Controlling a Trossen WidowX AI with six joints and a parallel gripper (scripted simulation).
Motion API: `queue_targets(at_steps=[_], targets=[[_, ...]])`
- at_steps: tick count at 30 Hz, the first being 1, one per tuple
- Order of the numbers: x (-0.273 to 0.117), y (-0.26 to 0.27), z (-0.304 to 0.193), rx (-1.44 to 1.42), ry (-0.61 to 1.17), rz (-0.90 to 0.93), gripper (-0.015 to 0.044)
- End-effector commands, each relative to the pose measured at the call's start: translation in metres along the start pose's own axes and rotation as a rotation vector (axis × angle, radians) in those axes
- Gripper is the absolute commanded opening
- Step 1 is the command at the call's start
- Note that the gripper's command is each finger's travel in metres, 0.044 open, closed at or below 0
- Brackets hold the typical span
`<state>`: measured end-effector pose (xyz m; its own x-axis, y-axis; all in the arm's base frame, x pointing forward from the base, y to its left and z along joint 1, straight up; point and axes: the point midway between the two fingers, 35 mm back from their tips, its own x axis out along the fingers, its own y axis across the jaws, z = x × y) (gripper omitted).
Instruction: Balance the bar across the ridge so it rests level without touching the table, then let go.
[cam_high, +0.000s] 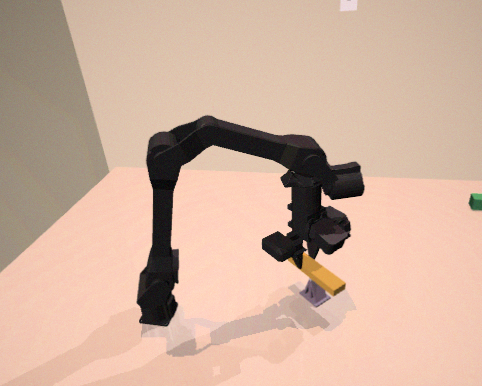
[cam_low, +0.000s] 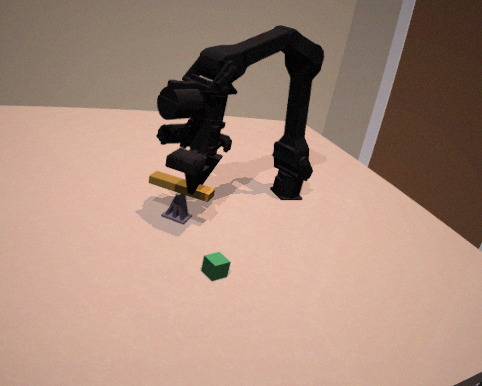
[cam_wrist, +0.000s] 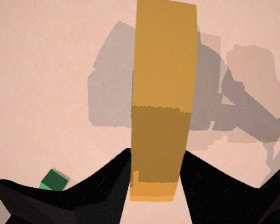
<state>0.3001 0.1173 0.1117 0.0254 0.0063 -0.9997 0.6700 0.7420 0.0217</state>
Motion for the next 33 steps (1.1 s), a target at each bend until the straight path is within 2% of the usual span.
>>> queue_targets(at_steps=[1, 33], targets=[[0.0006, 0.0005, -0.0004, 0.005, 0.002, 0.003, 0.0], [0.0032, 0.0005, -0.0003, 0.005, 0.002, 0.003, 0.0]])
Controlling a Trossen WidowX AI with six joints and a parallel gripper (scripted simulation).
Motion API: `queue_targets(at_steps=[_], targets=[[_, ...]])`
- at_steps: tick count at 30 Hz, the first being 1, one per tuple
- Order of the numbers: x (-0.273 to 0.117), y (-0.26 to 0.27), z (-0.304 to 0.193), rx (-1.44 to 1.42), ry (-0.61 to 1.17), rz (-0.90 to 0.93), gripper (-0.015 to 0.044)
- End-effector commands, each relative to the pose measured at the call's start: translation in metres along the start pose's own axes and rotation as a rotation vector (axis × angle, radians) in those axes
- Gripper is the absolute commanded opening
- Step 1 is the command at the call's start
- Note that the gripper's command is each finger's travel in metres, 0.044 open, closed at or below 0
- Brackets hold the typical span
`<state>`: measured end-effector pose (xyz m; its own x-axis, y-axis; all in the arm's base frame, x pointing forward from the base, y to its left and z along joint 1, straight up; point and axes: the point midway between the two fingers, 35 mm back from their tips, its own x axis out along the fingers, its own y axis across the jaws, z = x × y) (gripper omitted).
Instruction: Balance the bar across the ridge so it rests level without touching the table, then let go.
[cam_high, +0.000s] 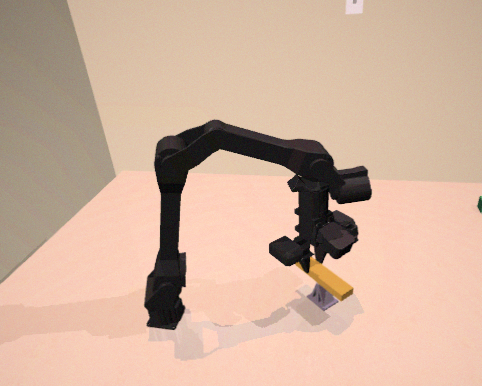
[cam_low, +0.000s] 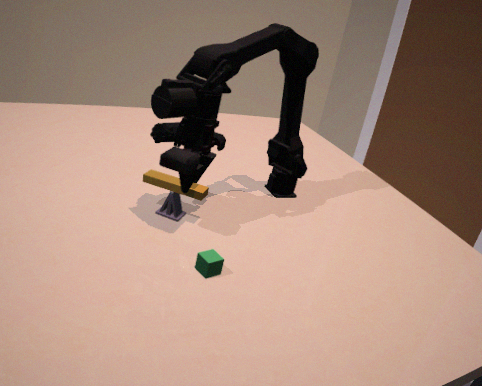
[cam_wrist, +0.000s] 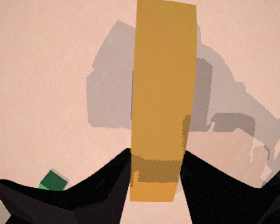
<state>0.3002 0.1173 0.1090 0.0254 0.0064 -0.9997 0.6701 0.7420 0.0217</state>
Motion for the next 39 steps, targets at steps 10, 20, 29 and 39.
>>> queue_targets(at_steps=[10, 20, 29, 39], targets=[[0.0014, 0.0005, -0.0003, 0.005, 0.002, 0.003, 0.0], [0.0022, 0.0005, -0.0003, 0.005, 0.002, 0.003, 0.0], [0.0029, 0.0004, -0.0003, 0.005, 0.002, 0.003, 0.0], [0.0037, 0.0003, -0.0004, 0.005, 0.002, 0.003, 0.0]])
